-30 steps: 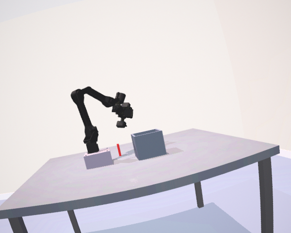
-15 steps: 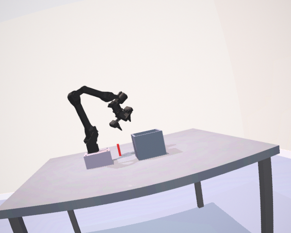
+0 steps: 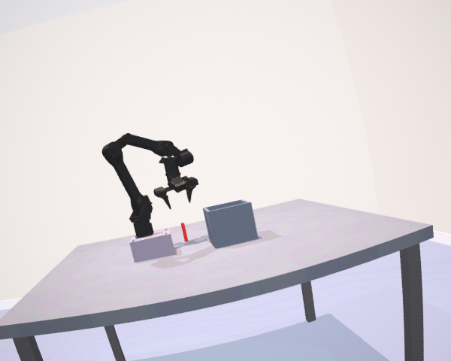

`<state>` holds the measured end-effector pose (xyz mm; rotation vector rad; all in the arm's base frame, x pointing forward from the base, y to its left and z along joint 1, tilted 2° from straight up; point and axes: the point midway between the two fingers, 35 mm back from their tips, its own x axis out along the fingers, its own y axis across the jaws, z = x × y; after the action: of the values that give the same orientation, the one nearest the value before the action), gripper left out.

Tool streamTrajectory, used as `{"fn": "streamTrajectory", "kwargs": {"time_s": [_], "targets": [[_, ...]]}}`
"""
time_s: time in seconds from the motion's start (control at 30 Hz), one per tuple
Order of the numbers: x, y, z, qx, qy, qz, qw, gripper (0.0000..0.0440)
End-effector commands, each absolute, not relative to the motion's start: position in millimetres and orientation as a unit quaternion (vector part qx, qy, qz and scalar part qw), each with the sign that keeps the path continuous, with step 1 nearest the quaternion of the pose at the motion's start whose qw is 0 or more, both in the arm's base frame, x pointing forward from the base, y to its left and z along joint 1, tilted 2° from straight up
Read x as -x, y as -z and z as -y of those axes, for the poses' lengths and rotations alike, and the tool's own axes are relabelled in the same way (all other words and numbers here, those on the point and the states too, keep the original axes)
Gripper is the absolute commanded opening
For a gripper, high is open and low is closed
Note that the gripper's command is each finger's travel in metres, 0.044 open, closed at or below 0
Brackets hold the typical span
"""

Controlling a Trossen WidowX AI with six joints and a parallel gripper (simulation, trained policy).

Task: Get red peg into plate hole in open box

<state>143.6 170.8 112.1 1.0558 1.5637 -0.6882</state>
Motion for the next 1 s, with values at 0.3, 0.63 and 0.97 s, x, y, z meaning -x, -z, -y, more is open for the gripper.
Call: {"fn": "streamTrajectory", "kwargs": {"time_s": [0.3, 0.63, 0.97], "targets": [[-121.3, -88.2, -148.3, -0.387, 0.379, -0.647, 0.537, 0.044], [-122.4, -61.3, -142.4, -0.36, 0.404, -0.631, 0.556, 0.044], [-127.1, -28.0, -137.6, -0.356, 0.418, -0.611, 0.57, 0.0434]]}}
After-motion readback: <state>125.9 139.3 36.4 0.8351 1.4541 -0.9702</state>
